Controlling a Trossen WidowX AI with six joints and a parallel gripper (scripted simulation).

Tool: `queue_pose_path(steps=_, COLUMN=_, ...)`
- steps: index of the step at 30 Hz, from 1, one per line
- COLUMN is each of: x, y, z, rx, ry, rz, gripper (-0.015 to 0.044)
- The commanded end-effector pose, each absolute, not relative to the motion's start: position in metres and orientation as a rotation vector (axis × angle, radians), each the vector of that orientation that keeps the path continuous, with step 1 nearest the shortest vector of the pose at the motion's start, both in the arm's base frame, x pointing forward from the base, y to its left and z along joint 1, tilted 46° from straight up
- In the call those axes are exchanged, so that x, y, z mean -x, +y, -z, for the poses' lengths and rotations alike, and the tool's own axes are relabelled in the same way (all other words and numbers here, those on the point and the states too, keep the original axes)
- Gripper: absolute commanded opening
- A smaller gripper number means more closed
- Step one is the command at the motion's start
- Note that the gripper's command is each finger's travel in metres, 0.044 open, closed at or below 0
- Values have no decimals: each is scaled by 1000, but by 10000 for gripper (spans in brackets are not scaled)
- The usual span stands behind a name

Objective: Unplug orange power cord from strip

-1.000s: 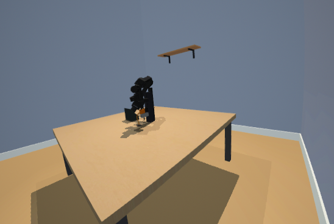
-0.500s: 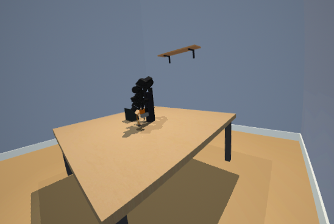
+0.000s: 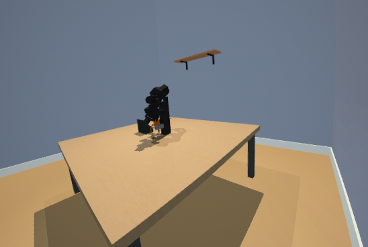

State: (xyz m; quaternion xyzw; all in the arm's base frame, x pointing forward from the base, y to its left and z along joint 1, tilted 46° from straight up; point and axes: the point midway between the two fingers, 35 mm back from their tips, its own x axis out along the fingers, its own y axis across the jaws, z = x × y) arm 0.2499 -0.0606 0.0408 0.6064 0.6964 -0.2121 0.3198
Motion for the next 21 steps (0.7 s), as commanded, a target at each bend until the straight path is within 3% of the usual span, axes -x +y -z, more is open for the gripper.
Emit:
queue_pose_path(steps=1, x=-250, y=-61, z=-41, rx=-1592, ry=1832, rz=560, gripper=28)
queue_pose_path(steps=3, x=-250, y=-61, z=-41, rx=-1592, ry=1832, rz=560, gripper=0)
queue_pose_path(steps=21, x=-257, y=-79, z=-24, rx=-1593, ry=1831, rz=562, gripper=0)
